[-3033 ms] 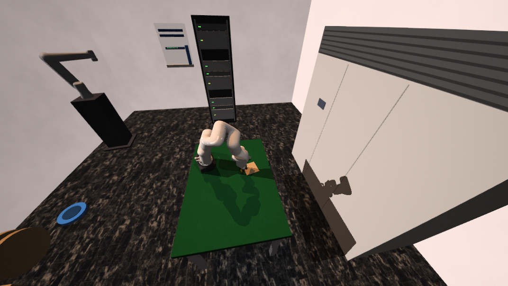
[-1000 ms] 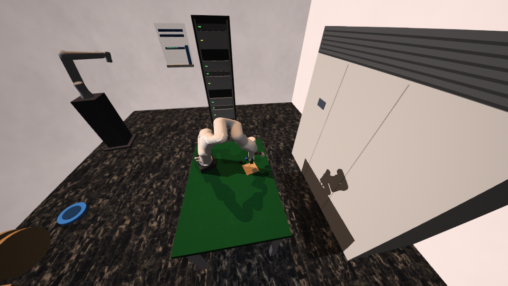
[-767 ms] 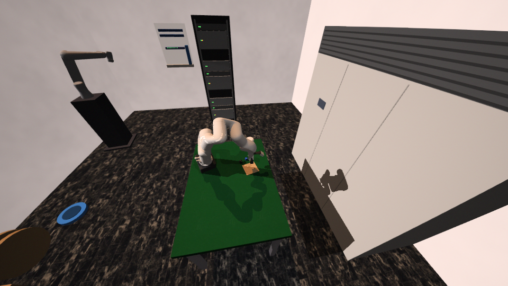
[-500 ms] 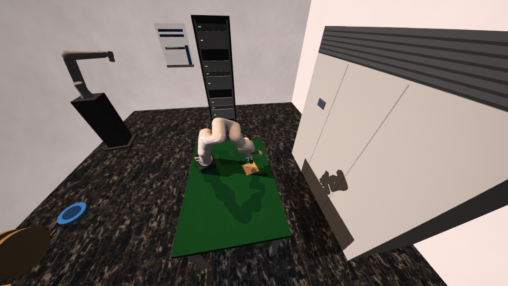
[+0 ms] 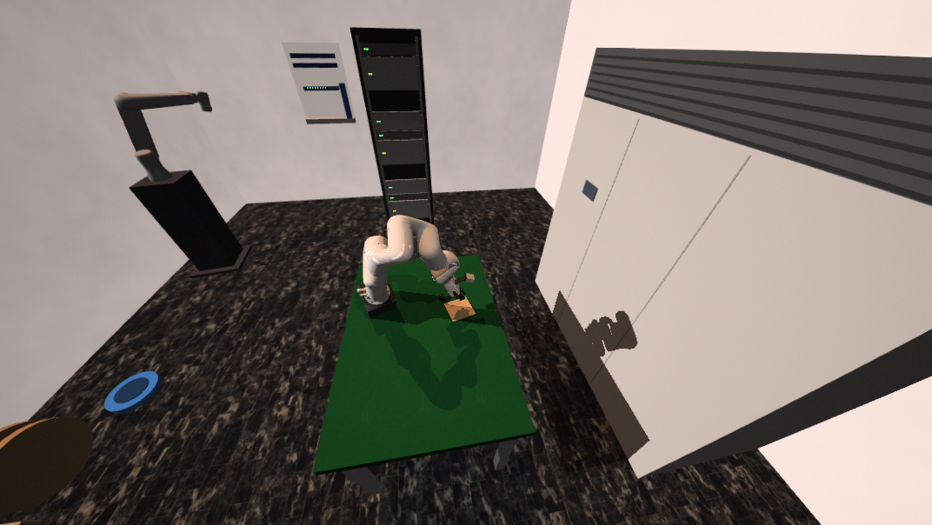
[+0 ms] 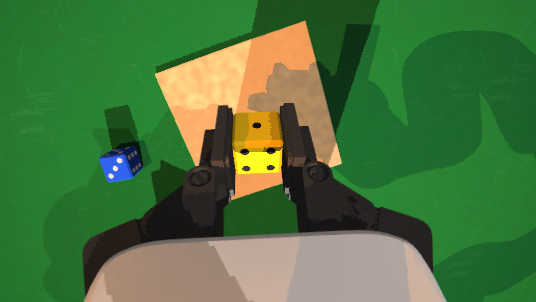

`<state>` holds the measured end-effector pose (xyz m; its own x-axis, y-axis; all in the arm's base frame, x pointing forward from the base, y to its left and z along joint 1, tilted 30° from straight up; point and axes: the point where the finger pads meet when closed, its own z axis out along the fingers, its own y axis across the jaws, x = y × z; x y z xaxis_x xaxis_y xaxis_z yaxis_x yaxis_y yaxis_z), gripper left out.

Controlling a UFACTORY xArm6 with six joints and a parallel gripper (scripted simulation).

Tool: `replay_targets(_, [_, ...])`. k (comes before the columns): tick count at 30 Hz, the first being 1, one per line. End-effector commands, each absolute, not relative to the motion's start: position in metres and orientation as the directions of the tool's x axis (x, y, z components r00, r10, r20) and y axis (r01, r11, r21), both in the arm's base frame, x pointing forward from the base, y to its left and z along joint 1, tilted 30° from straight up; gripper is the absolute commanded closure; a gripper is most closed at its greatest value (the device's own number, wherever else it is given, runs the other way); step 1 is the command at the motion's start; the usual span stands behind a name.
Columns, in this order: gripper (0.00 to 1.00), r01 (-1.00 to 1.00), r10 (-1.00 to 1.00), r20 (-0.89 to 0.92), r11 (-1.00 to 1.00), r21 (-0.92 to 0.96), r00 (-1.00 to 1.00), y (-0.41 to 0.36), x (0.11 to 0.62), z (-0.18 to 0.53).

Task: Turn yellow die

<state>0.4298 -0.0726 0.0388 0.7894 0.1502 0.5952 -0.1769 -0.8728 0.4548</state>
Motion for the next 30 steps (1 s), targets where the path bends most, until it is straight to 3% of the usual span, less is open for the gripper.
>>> replay_targets(1, [0.79,-0.189,0.208,0.694,-0.873,0.449,0.689,-0.0749,0.427,0.0372])
replay_targets(17, [0.79,-0.189,0.359,0.855,-0.873,0.449,0.373,-0.0748,0.4237,0.0354])
replay_targets(30, [0.79,-0.188,0.369,0.867,-0.875,0.445,0.335,-0.0736,0.4229,0.0355])
